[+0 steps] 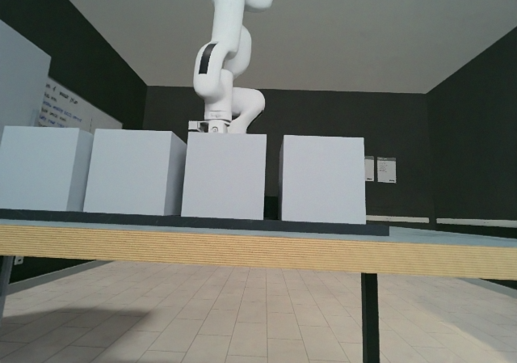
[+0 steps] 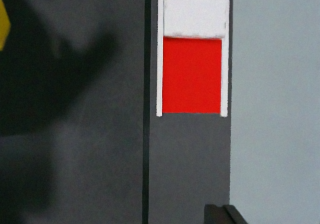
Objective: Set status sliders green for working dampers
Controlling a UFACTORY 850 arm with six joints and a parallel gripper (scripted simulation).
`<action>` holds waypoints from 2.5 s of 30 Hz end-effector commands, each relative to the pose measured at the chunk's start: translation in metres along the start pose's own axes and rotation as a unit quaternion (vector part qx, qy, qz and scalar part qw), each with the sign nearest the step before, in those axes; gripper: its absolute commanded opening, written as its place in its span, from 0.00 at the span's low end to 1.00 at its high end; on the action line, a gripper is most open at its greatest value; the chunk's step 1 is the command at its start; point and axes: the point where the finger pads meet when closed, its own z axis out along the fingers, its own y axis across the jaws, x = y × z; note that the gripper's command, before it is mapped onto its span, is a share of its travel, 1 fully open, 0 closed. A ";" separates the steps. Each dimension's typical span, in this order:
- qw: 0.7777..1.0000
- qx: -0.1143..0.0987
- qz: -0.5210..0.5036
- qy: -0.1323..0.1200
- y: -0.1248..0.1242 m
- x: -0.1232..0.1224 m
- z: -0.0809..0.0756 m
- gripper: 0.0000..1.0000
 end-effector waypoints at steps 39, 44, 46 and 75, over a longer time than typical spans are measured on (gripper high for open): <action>0.998 0.056 -0.002 0.008 -0.003 -0.003 0.010 0.00; 0.998 0.056 -0.002 0.008 -0.003 -0.003 0.010 0.00; 0.998 0.056 -0.002 0.008 -0.003 -0.003 0.011 0.00; 0.998 0.056 -0.002 0.008 -0.005 -0.003 0.027 0.00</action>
